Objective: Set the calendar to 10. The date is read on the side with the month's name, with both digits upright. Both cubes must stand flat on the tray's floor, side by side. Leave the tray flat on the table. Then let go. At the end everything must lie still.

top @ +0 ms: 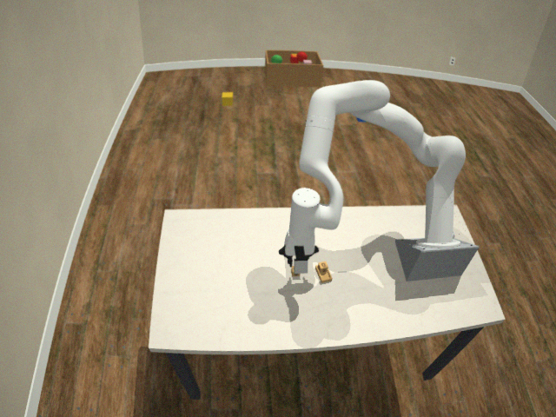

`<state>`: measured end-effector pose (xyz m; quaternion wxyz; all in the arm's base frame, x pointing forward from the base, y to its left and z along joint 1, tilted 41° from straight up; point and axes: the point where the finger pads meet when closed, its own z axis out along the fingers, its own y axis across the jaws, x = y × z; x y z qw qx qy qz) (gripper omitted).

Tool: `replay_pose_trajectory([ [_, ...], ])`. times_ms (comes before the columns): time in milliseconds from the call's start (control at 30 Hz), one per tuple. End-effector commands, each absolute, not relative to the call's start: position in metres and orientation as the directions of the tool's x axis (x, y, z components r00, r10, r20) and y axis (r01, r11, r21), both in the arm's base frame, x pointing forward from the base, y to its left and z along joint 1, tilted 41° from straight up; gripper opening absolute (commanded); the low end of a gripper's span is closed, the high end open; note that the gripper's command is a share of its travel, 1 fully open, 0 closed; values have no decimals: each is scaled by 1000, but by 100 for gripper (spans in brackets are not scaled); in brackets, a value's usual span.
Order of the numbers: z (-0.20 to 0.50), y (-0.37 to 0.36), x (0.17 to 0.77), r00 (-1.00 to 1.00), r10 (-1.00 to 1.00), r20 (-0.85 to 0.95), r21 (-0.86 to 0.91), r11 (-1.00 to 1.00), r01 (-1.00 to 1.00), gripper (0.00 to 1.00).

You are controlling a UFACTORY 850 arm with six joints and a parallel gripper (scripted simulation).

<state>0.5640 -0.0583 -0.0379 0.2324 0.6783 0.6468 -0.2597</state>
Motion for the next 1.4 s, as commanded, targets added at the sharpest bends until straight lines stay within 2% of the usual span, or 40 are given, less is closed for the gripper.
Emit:
replay_pose_trajectory([
  [0, -40, -60, 565, 29, 757, -653, -19, -54, 998, 47],
  [1367, -56, -74, 564, 29, 757, -653, -19, -54, 998, 47],
])
